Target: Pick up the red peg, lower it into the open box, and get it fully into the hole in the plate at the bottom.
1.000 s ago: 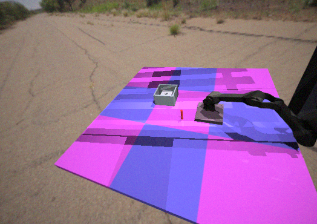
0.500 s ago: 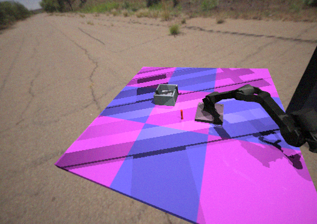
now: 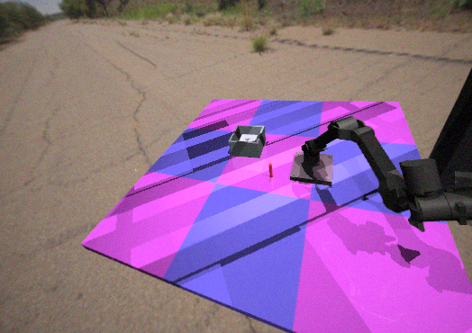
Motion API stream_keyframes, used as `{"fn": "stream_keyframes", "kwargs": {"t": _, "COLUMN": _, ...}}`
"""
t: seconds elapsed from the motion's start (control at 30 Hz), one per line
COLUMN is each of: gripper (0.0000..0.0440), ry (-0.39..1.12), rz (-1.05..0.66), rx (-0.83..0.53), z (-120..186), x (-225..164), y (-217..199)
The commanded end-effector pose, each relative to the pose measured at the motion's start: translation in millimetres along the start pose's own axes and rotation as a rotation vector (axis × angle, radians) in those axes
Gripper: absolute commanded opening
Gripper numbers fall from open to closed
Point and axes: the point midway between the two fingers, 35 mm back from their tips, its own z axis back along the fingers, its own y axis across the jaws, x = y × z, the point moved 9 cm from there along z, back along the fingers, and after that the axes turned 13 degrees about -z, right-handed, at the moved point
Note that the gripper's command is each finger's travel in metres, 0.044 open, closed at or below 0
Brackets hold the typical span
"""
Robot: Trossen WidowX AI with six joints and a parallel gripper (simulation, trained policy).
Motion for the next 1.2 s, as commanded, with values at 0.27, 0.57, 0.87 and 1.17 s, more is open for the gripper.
{"fn": "stream_keyframes", "kwargs": {"t": 0.27, "gripper": 0.0440, "ry": 0.300, "rz": -0.314, "rx": -0.003, "z": 84, "x": -28, "y": -39}}
{"fn": "stream_keyframes", "kwargs": {"t": 0.57, "gripper": 0.0440, "ry": 0.520, "rz": -0.531, "rx": -0.064, "z": 147, "x": -35, "y": -65}}
{"fn": "stream_keyframes", "kwargs": {"t": 0.87, "gripper": 0.0440, "ry": 0.736, "rz": -0.734, "rx": -0.174, "z": 209, "x": -30, "y": -89}}
{"fn": "stream_keyframes", "kwargs": {"t": 1.17, "gripper": 0.0440, "ry": 0.940, "rz": -0.915, "rx": -0.335, "z": 268, "x": -14, "y": -113}}
